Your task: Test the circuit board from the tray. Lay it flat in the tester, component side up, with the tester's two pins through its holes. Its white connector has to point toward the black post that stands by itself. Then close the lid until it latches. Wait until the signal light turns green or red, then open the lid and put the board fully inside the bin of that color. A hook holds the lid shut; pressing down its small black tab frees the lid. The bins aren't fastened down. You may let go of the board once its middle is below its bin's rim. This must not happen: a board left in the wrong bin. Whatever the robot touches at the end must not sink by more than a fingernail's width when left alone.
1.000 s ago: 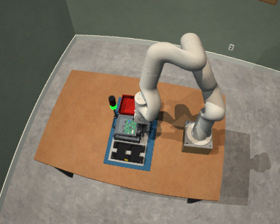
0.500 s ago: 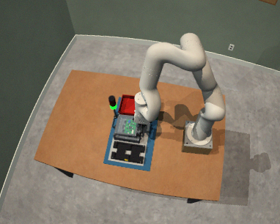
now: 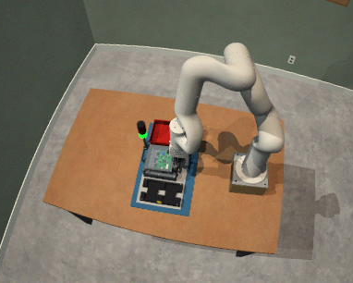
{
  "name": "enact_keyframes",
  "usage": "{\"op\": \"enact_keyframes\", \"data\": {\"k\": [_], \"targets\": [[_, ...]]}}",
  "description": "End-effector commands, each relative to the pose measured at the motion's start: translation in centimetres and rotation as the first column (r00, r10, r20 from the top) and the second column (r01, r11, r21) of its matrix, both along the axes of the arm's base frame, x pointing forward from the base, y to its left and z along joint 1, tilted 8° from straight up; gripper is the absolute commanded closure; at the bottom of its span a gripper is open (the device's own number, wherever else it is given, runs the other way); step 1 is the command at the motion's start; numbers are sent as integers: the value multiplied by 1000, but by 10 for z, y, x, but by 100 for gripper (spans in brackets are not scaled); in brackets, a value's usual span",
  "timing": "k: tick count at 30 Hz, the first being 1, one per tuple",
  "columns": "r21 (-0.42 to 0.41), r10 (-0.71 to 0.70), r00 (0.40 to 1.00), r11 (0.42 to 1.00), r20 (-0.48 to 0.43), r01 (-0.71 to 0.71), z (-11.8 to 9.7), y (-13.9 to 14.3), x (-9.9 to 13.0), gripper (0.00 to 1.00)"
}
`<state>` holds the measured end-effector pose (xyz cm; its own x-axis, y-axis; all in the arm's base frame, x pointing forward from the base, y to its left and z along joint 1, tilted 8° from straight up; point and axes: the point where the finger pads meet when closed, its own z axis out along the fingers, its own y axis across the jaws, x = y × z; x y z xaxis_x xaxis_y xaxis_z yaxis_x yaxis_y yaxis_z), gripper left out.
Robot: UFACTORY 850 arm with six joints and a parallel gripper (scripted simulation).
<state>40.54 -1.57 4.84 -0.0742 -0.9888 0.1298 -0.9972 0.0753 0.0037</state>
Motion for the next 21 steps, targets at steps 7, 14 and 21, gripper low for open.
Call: {"op": "enact_keyframes", "data": {"k": [7,14,21], "targets": [[-1,0,1000,1000,3,0,-1,0,1,72],[-1,0,1000,1000,3,0,-5,-1,1,72],[-1,0,1000,1000,3,0,-16,-2,1,72]]}}
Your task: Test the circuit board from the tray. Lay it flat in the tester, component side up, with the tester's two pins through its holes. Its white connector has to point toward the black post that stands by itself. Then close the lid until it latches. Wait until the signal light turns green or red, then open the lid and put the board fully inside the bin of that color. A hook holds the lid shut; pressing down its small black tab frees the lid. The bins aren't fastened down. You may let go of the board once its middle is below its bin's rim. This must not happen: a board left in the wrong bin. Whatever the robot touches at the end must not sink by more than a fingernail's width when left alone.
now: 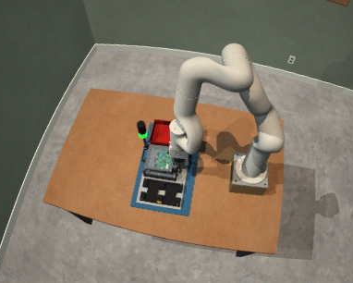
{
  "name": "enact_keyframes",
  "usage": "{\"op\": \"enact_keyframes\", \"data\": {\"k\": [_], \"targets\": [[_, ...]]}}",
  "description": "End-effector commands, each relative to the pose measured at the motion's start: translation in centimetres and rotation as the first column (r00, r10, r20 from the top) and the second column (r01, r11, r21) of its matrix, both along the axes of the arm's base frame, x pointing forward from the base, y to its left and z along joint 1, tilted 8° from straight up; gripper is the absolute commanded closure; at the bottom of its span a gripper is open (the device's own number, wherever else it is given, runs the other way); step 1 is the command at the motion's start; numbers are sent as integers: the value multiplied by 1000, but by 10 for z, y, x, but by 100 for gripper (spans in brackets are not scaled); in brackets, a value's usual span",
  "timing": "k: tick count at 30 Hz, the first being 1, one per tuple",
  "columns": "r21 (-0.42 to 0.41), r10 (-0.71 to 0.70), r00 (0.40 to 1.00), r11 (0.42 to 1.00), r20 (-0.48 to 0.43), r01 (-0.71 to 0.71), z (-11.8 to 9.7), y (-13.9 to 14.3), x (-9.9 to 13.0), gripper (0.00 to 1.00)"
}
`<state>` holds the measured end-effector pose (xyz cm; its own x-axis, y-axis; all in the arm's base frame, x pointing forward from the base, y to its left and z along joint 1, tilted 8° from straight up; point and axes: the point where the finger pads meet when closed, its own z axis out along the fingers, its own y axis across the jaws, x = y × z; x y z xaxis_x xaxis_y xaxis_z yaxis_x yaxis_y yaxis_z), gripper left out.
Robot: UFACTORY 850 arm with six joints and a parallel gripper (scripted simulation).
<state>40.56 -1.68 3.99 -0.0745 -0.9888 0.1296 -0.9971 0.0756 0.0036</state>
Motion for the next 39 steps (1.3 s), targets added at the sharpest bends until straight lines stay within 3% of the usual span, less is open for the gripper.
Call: {"op": "enact_keyframes", "data": {"k": [1,18,19,39], "targets": [[-1,0,1000,1000,3,0,-9,-1,1,72],[-1,0,1000,1000,3,0,-19,-3,0,72],[-1,0,1000,1000,3,0,-19,-3,0,100],[-1,0,1000,1000,3,0,-19,-3,0,100]]}}
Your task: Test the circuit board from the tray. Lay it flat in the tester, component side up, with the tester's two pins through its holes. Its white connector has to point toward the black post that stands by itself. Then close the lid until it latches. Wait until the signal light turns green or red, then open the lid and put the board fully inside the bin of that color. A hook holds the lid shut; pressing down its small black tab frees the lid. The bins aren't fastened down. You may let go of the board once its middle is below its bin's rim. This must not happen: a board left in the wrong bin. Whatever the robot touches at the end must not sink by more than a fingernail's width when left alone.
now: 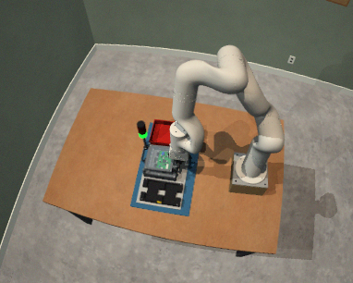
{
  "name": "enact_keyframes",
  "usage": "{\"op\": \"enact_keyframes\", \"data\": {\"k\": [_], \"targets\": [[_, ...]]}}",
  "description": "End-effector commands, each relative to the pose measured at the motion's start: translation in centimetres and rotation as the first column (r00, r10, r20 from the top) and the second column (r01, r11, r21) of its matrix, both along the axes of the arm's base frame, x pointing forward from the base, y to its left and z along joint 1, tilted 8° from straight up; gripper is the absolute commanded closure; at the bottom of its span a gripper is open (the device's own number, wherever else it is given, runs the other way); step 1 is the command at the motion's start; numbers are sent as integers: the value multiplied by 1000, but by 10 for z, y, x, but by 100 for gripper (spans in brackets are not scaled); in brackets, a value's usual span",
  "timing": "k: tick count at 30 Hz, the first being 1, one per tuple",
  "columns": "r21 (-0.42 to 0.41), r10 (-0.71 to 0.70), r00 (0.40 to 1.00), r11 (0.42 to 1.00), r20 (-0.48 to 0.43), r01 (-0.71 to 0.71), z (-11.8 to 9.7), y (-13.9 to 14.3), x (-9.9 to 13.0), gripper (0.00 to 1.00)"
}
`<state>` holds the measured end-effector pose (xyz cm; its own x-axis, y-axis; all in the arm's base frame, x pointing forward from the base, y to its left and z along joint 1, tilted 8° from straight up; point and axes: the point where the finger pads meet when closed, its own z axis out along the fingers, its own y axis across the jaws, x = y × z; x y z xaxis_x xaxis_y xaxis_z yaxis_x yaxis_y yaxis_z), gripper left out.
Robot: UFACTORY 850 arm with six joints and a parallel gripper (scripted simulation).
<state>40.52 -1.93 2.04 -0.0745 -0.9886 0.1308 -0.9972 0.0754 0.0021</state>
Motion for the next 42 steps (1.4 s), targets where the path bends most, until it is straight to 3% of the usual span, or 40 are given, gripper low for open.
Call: {"op": "enact_keyframes", "data": {"k": [1,27,42], "targets": [[0,0,1000,1000,2,0,0,0,1,100],[-1,0,1000,1000,2,0,2,0,1,100],[0,0,1000,1000,2,0,32,4,6,100]]}}
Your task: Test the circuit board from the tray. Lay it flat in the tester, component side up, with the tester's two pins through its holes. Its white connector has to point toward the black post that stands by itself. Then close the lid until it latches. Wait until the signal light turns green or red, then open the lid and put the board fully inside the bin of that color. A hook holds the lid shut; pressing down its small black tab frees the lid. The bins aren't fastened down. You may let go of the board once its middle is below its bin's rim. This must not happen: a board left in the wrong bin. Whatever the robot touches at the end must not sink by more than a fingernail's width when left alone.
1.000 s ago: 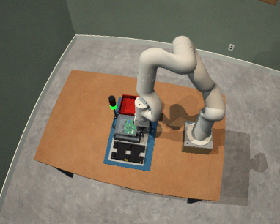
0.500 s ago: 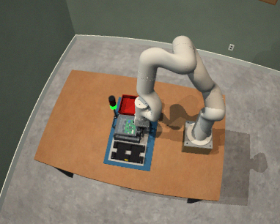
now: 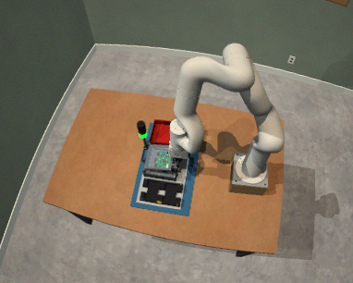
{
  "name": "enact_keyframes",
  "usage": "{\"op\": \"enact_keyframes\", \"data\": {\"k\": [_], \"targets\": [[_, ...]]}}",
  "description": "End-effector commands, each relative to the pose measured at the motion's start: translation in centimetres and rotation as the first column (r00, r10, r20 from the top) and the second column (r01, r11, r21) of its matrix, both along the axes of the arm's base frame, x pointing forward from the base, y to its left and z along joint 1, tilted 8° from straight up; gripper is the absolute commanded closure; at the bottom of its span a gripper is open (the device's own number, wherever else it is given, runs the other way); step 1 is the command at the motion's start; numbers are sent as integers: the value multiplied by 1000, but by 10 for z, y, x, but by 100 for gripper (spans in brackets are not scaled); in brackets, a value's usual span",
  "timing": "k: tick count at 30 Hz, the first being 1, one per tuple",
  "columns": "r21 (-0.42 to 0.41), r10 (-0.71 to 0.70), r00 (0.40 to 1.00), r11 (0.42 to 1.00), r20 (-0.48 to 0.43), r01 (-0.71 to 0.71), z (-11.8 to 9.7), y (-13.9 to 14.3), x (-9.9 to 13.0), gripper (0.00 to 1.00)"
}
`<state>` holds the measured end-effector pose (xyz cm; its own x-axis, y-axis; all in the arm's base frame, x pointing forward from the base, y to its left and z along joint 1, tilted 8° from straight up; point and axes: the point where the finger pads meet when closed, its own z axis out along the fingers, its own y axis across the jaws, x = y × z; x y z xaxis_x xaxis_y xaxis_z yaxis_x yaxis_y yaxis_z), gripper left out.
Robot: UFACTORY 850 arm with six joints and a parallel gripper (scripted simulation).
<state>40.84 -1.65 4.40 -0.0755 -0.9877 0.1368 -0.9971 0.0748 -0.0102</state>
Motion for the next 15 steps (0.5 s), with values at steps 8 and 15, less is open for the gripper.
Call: {"op": "enact_keyframes", "data": {"k": [8,15], "targets": [[6,-1,1000,1000,-10,1,35,4,12,100],[7,0,1000,1000,-10,1,41,4,14,100]]}}
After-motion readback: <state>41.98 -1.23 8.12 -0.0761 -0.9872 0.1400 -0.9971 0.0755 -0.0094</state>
